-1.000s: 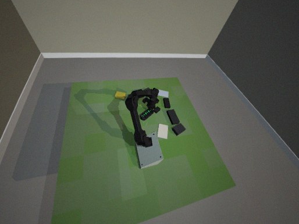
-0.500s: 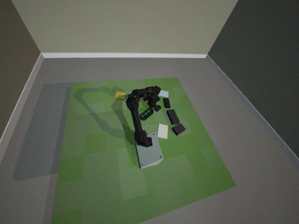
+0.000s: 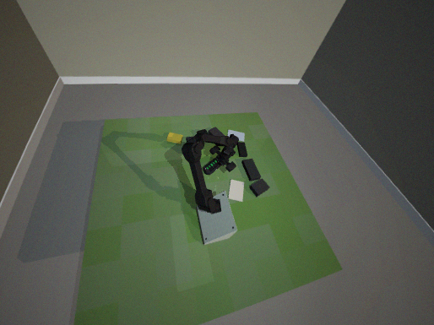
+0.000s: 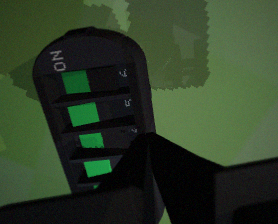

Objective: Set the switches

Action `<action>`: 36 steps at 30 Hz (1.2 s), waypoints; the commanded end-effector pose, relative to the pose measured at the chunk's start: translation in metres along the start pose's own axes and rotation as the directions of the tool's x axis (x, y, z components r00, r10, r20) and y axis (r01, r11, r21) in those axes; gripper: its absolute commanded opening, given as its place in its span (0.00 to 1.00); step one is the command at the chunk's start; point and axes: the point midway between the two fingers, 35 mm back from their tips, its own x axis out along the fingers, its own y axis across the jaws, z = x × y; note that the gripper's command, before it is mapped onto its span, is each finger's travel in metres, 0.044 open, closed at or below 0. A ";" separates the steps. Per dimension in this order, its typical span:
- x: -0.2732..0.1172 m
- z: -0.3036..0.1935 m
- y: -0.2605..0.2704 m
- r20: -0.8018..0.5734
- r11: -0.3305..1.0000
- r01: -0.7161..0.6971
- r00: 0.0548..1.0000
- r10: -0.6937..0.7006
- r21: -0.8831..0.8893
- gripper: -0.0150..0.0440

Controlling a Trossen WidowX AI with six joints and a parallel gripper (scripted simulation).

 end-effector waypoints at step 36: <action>0.052 -0.019 -0.025 0.004 0.997 -0.072 0.997 0.072 -0.009 0.25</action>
